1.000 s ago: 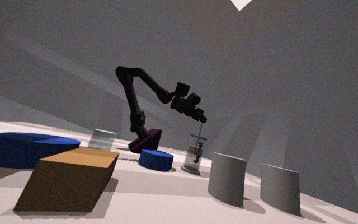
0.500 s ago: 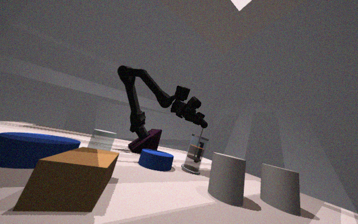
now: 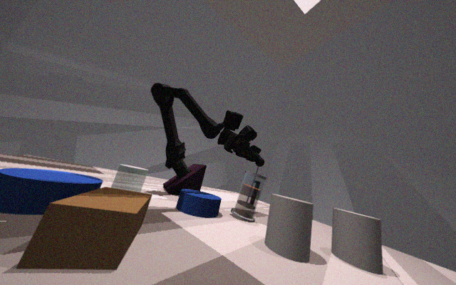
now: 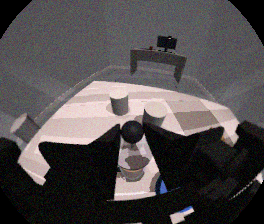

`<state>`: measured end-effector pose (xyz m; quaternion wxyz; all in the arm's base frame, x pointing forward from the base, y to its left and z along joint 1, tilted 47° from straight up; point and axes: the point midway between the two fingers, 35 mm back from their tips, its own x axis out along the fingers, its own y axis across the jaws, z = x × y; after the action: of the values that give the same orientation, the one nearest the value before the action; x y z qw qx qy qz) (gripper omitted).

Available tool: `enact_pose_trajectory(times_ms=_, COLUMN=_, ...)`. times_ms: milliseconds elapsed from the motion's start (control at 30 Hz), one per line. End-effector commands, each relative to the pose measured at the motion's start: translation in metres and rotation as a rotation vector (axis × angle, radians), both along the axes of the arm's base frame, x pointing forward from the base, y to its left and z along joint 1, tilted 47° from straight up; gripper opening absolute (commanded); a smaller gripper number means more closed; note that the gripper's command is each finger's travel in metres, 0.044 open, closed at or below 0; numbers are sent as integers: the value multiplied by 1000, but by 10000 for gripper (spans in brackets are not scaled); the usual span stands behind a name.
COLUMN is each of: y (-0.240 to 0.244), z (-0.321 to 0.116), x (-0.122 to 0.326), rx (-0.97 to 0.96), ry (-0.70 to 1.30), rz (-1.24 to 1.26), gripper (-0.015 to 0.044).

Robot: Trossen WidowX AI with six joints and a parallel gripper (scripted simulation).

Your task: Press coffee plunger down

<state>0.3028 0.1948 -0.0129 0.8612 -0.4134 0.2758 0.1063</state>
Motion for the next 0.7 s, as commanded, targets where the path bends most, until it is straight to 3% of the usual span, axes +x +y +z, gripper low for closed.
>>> enact_pose_trajectory(times_ms=0, y=-11, z=-11, x=0, rx=-43, ry=23, rz=-19, gripper=116)
enact_pose_trajectory(times_ms=667, y=-10, z=-11, x=0, rx=-43, ry=23, rz=-19, gripper=116)
